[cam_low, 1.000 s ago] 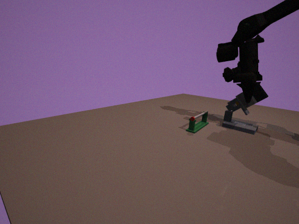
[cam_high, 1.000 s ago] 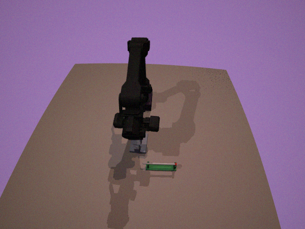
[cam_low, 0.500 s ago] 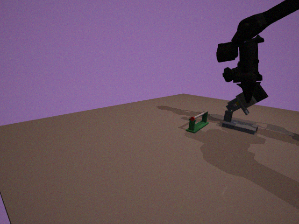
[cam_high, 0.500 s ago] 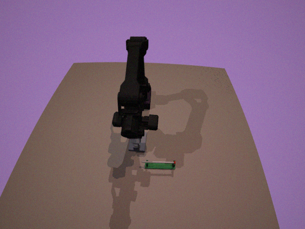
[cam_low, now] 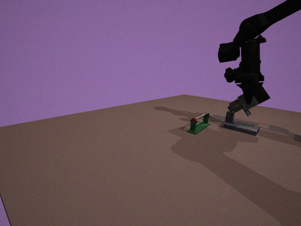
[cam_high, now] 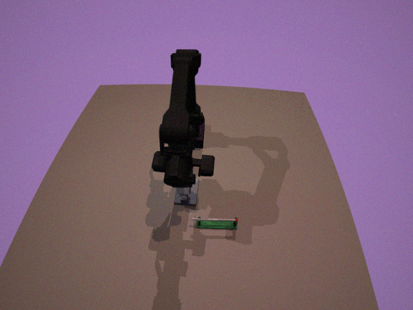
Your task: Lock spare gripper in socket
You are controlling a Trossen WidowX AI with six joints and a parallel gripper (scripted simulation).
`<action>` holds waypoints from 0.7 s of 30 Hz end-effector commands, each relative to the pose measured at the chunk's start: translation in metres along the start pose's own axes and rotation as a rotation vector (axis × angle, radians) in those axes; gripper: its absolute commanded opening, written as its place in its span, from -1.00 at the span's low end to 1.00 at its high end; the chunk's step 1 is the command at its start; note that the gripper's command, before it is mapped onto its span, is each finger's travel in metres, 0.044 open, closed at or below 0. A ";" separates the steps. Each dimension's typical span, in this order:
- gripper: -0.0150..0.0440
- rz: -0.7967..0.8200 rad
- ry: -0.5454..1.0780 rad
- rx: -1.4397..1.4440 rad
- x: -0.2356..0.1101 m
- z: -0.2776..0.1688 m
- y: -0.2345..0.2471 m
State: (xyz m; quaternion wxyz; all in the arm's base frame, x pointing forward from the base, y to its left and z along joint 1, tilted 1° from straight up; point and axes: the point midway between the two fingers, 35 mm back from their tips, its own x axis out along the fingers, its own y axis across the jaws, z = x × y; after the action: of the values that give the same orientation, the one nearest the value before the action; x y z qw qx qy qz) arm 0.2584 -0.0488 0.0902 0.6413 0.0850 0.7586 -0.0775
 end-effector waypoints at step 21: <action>1.00 -0.001 -0.002 -0.004 -0.026 -0.041 0.000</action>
State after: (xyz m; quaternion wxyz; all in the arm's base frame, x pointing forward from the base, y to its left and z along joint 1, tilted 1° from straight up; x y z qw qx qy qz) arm 0.2279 -0.0419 0.1197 0.6425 0.0829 0.7580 -0.0760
